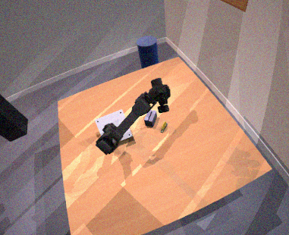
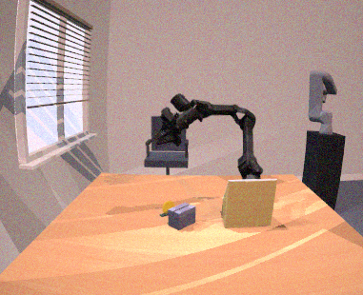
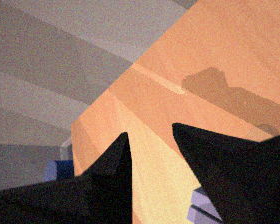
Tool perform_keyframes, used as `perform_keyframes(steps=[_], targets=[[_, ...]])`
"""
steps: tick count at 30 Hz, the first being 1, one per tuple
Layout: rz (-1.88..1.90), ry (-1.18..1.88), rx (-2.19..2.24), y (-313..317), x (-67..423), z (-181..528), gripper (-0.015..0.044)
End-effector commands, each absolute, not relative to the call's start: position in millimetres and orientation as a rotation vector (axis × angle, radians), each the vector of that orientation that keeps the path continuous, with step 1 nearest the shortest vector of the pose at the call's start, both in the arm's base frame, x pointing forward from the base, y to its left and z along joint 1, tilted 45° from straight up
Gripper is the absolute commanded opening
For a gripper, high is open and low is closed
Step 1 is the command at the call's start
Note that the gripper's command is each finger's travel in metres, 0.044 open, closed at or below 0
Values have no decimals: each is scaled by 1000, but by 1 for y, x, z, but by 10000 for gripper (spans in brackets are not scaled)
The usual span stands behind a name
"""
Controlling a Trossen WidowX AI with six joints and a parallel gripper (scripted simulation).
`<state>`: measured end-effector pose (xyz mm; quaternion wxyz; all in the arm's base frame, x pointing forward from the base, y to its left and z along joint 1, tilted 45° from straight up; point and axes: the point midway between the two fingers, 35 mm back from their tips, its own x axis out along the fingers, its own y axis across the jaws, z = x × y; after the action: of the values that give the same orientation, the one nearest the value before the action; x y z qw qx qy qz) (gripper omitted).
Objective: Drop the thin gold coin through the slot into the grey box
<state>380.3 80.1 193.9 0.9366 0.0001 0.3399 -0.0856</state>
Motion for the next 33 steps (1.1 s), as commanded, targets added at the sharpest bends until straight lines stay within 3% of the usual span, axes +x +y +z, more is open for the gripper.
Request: perform_keyframes(steps=[1,11,33], targets=[[-255,955,-329,42,385,148,161],[-124,1688,-1074,-47,361,74,161],[-119,1701,-1087,-78,350,39,161]])
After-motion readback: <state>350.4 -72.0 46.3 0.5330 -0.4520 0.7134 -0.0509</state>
